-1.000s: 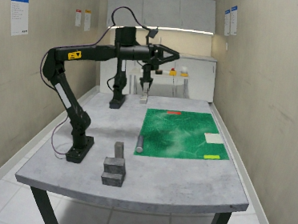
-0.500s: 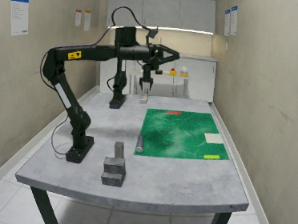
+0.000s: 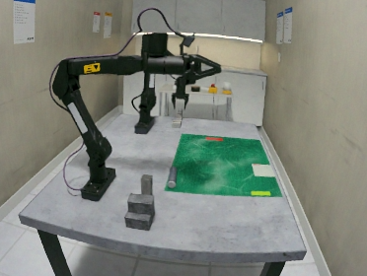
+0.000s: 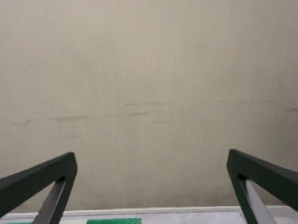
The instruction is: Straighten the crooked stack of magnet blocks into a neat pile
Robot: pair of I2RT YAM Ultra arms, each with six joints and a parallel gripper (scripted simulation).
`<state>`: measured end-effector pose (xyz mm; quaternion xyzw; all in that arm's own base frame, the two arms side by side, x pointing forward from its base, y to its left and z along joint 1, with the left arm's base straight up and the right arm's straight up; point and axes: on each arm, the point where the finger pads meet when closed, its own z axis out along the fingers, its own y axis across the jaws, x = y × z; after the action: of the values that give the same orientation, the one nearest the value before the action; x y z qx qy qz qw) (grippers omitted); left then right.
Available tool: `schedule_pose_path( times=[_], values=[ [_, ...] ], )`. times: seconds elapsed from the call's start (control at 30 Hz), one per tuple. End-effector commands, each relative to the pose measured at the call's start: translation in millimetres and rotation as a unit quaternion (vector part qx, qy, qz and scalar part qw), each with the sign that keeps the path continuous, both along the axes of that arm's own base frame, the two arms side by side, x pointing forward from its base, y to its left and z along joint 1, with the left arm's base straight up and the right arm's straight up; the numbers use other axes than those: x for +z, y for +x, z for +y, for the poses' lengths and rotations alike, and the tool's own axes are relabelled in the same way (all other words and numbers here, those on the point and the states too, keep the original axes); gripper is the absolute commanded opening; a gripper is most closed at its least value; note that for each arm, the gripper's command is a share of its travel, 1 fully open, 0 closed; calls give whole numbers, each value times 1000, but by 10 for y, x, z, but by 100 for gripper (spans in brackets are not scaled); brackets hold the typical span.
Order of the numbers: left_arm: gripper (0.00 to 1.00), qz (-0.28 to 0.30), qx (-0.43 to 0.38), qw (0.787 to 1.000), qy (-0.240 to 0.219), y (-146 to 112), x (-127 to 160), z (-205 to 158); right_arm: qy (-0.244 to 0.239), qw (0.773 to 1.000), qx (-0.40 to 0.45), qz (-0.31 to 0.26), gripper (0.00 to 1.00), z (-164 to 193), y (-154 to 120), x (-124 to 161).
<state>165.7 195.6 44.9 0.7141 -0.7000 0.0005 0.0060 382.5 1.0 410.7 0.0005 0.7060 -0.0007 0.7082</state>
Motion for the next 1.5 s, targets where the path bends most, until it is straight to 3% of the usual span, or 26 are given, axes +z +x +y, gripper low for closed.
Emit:
schedule_pose_path(
  times=[0.0, 0.1, 0.2, 0.27, 0.43, 0.47, 0.57, 0.7, 0.77, 0.8, 0.87, 0.9, 1.03, 1.1, 1.17, 1.2, 1.27, 1.33, 1.37, 1.4, 1.47],
  values=[
    [62, -4, 8, 1000, 13, -25, 323, 33, -4, 1000, -8, -22, 100, -38, -65, 229],
    [62, -5, 8, 1000, 13, -21, 460, 38, -4, 1000, -8, -22, 100, -38, -65, 229],
    [62, -18, 7, 999, 29, 45, 449, 117, -4, 1000, -8, -22, 100, -38, -65, 229],
    [62, -4, 7, 1000, 12, -54, 318, -1, -4, 1000, -8, -22, 100, -38, -65, 229],
    [62, -23, 7, 999, 35, 46, 468, 120, -4, 1000, -8, -22, 100, -38, -65, 229],
    [81, -19, -24, 999, 29, 40, 446, 92, -4, 1000, -8, -22, 100, -38, -65, 229],
    [81, -8, -119, 993, 15, -23, 353, 21, -4, 1000, -8, -22, 100, -38, -65, 229],
    [81, -8, -279, 960, 0, -32, 281, 2, -4, 1000, -8, -22, 100, -38, -65, 229],
    [81, -8, -279, 960, 0, -32, 281, 2, -4, 1000, -8, -22, 100, -38, -65, 229],
    [81, -8, -335, 942, 3, -5, 304, 7, -4, 1000, -8, -22, 100, -38, -65, 229],
    [81, -7, -327, 945, -4, -30, 273, 8, -4, 1000, -8, -22, 100, -38, -65, 229],
    [81, -7, -348, 937, -4, -28, 270, 11, -4, 1000, -8, -22, 100, -38, -65, 229],
    [81, -7, -494, 870, -16, -60, 197, -28, -4, 1000, -8, -22, 100, -38, -65, 229],
    [81, -10, -545, 838, 1, 13, 286, 61, -4, 1000, -8, -22, 100, -38, -65, 229],
    [81, -11, -544, 839, 4, 25, 303, 76, -4, 1000, -8, -22, 100, -38, -65, 229],
    [81, -11, -559, 829, 4, 27, 304, 78, -4, 1000, -8, -22, 100, -38, -65, 229],
    [81, -12, -631, 775, 14, 60, 325, 115, -4, 1000, -8, -22, 100, -38, -65, 229],
    [81, -12, -631, 775, 14, 60, 325, 115, -4, 1000, -8, -22, 100, -38, -65, 229],
    [81, -11, -670, 743, 10, 30, 306, 64, -4, 1000, -8, -22, 100, -38, -65, 229],
    [81, -11, -665, 747, 16, 69, 323, 132, -4, 1000, -8, -22, 100, -38, -65, 229],
    [81, -11, -692, 722, 11, 63, 311, 122, -4, 1000, -8, -22, 100, -38, -65, 229]
  ],
)
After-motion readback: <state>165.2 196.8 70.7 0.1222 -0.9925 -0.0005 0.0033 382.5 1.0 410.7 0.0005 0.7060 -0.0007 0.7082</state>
